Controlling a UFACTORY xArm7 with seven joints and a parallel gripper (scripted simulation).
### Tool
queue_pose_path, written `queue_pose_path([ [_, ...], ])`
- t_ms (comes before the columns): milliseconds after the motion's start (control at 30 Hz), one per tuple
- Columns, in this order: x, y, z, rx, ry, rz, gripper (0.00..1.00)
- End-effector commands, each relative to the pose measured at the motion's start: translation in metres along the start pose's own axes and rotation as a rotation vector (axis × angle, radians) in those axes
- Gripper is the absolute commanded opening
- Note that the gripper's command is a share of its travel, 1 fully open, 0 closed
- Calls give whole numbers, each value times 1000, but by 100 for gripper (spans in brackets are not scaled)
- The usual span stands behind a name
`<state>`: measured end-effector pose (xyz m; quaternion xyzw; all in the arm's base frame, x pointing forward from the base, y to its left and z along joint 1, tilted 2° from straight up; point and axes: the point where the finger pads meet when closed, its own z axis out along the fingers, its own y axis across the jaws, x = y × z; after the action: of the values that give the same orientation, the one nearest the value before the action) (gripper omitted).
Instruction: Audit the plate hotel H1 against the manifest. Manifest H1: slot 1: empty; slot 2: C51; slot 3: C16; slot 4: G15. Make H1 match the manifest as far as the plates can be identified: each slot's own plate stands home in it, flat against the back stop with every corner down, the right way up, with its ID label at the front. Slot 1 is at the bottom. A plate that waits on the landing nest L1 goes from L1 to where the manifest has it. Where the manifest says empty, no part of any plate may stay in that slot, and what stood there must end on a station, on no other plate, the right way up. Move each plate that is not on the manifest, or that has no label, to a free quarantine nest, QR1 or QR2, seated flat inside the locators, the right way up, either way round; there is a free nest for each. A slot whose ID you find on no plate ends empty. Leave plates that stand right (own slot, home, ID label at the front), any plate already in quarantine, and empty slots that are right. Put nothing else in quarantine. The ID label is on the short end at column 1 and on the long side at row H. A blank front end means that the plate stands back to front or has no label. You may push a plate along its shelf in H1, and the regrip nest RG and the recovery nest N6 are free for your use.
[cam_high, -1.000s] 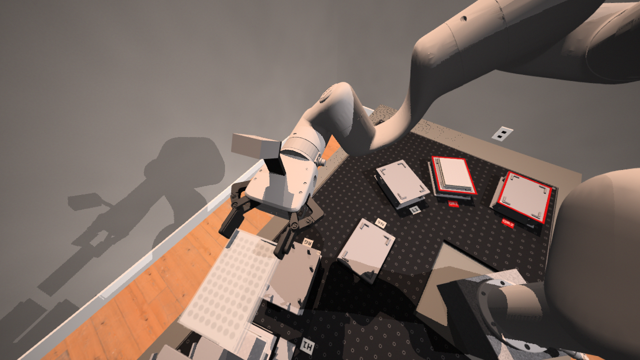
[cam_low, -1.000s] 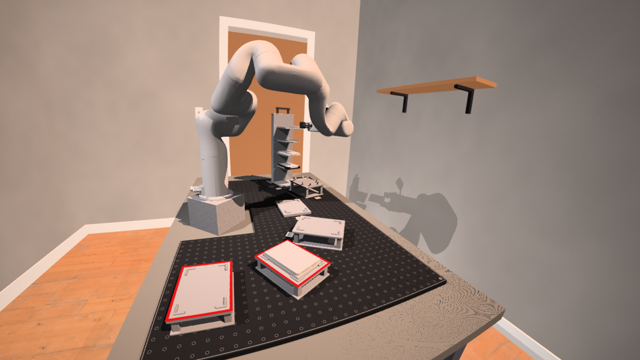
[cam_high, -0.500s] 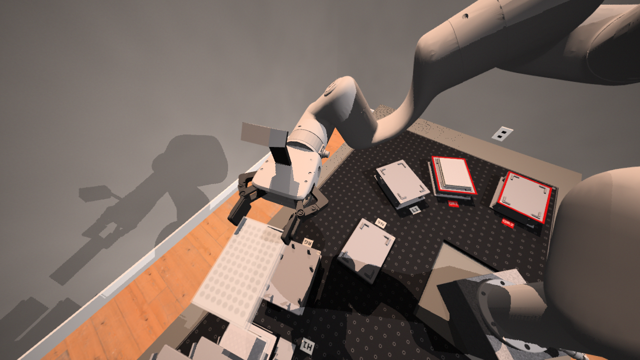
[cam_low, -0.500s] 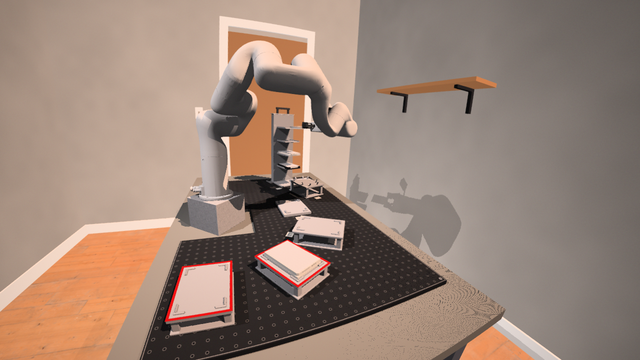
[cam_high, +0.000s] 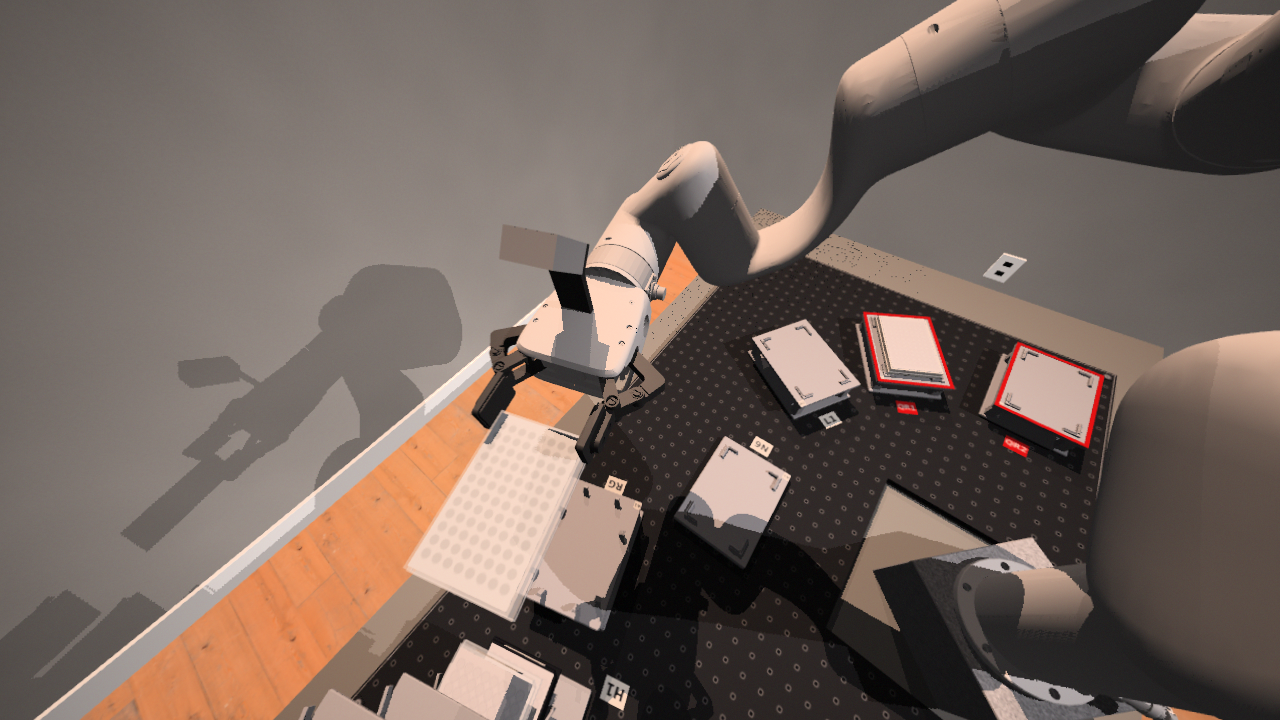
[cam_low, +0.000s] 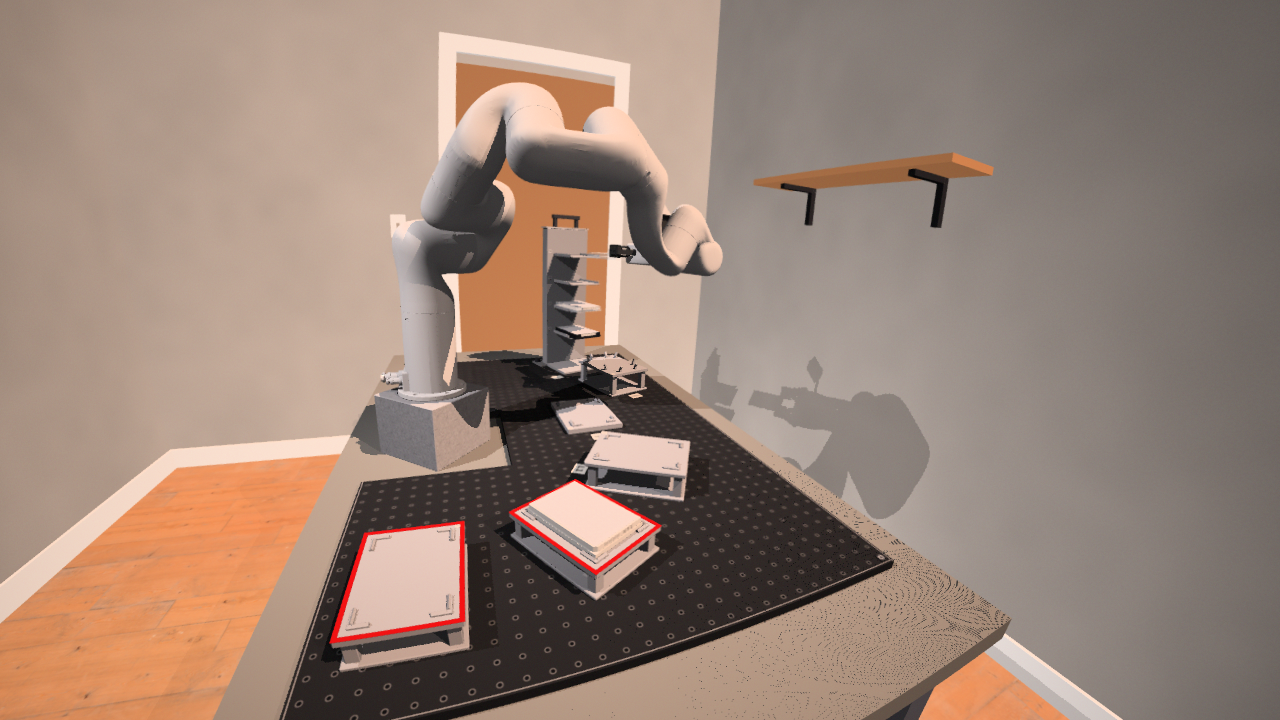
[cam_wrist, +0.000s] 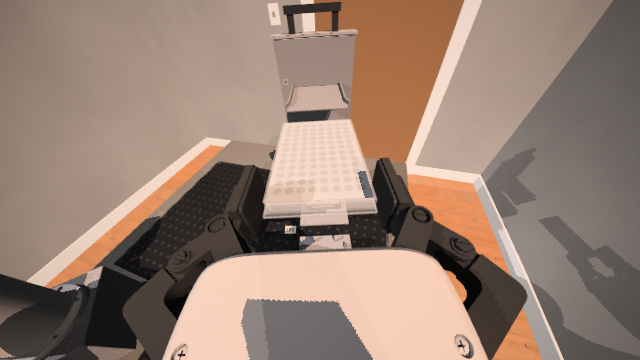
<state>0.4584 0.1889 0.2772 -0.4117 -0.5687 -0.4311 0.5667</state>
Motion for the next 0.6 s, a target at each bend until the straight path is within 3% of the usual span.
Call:
queue_pose_path([
  [0, 1, 1, -6, 0, -1, -3, 0],
  [567, 1, 1, -12, 0, -1, -3, 0],
])
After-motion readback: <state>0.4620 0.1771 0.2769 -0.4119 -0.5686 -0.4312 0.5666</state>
